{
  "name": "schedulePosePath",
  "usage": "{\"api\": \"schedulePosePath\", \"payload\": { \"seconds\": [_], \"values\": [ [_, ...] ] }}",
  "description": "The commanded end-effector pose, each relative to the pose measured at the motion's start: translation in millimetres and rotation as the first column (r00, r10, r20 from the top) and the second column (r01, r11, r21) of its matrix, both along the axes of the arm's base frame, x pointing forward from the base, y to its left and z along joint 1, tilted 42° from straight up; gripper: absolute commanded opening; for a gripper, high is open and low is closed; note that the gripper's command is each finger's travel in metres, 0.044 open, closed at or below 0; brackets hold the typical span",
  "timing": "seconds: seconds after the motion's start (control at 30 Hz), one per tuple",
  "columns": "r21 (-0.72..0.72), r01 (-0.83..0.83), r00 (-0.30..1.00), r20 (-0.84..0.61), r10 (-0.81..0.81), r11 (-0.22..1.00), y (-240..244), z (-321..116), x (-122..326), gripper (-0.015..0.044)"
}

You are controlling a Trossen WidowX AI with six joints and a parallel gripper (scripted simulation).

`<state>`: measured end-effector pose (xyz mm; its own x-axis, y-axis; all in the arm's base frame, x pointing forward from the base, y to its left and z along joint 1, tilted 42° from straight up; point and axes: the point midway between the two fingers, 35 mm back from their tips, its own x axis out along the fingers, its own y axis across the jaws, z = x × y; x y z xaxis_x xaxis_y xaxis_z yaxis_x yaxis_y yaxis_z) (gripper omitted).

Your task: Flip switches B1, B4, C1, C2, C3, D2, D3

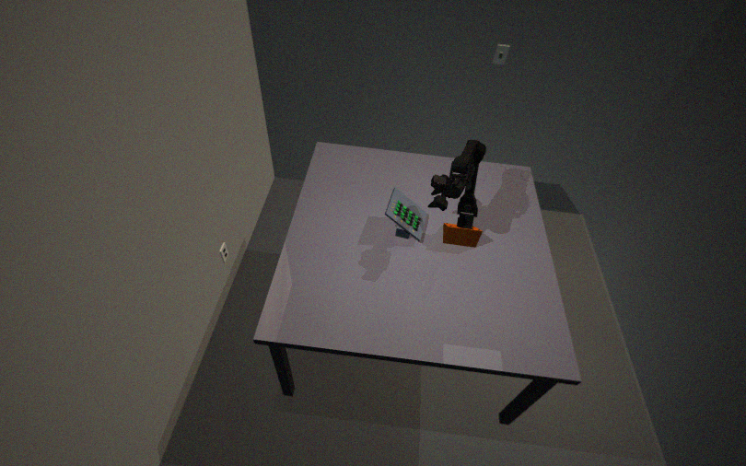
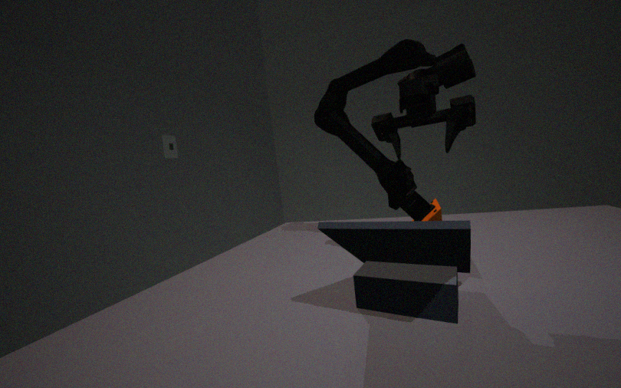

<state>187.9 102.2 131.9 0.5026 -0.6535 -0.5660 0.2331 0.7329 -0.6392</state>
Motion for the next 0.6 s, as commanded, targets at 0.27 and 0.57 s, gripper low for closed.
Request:
{"api": "schedulePosePath", "payload": {
  "seconds": [0.27, 0.57],
  "values": [
    [-0.003, -0.002, 1.000, -0.006, 0.002, 1.000, -36.1, -56.2, 68.8, 0.0164],
    [-0.009, 0.000, 1.000, -0.003, -0.001, 1.000, -41.3, -59.6, 74.0, 0.0000]
  ]
}}
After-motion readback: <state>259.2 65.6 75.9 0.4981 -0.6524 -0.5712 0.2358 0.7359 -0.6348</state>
